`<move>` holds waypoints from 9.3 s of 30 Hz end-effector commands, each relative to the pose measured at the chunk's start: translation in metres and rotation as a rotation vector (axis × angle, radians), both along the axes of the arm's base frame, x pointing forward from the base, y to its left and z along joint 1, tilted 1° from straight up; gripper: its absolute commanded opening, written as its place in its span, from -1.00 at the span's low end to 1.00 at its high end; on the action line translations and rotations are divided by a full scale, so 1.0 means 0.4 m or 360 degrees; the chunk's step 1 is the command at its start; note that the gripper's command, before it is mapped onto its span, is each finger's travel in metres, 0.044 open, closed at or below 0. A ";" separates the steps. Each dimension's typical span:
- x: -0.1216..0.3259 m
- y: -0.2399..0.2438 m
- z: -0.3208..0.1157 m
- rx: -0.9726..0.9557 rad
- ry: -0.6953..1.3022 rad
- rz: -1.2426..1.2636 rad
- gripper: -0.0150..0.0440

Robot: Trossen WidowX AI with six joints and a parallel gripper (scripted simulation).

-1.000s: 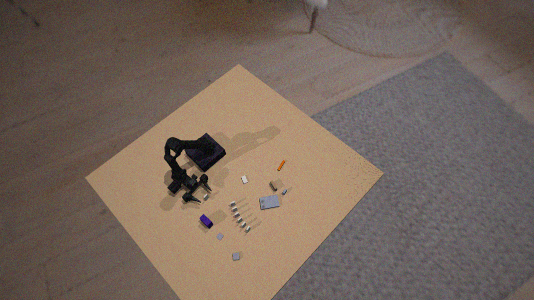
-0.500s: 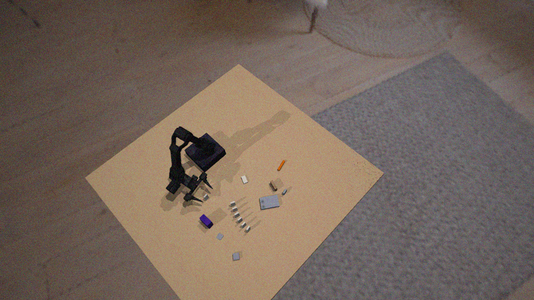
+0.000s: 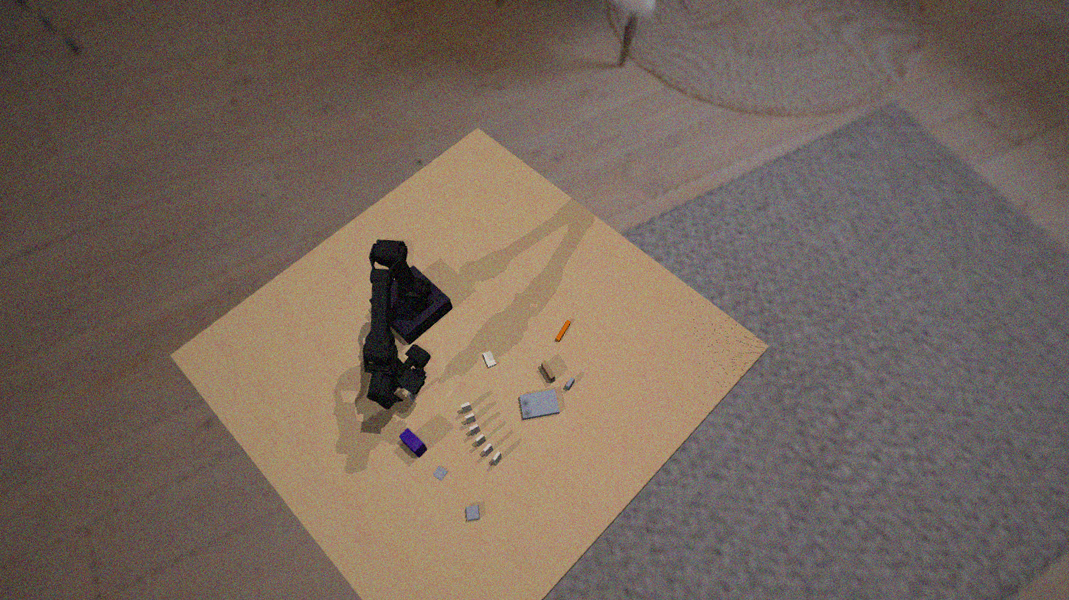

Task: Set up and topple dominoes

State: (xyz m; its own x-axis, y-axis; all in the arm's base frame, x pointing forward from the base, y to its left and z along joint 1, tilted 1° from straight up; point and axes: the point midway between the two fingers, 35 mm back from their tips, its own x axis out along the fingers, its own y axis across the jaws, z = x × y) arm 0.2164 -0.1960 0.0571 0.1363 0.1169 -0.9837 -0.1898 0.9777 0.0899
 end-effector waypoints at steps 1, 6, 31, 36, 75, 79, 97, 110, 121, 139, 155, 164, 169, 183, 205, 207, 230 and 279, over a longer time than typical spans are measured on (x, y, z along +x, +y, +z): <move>-0.005 -0.006 0.060 -0.0197 0.0183 -0.0023 1.00; -0.005 -0.006 0.060 -0.0197 0.0183 -0.0023 1.00; -0.002 -0.006 -0.140 -0.0197 0.0184 -0.0023 1.00; -0.002 -0.006 -0.140 -0.0197 0.0184 -0.0023 0.56; 0.097 0.072 0.209 -0.0168 0.0175 -0.0297 -0.13; 0.201 0.178 0.212 -0.0129 0.0190 -0.0634 -0.13; 0.266 0.247 0.165 -0.0108 0.0214 -0.0854 -0.13; 0.278 0.245 -0.010 -0.0108 0.0214 -0.0854 -0.13; 0.264 0.250 -0.120 -0.0108 0.0215 -0.0854 -0.13; 0.264 0.250 -0.120 -0.0108 0.0215 -0.0854 0.58; 0.261 0.248 0.185 -0.0107 0.0216 -0.0846 1.00; 0.255 0.255 0.209 -0.0107 0.0215 -0.0844 1.00; 0.250 0.413 0.126 -0.0099 0.0202 -0.0822 1.00; 0.193 0.593 -0.031 -0.0092 0.0223 -0.0845 1.00; 0.195 0.588 -0.191 -0.0092 0.0223 -0.0845 1.00; 0.195 0.588 -0.191 -0.0092 0.0223 -0.0845 1.00; 0.195 0.588 -0.191 -0.0092 0.0223 -0.0845 -0.13; 0.031 0.786 0.073 -0.0113 0.0019 0.1631 -0.13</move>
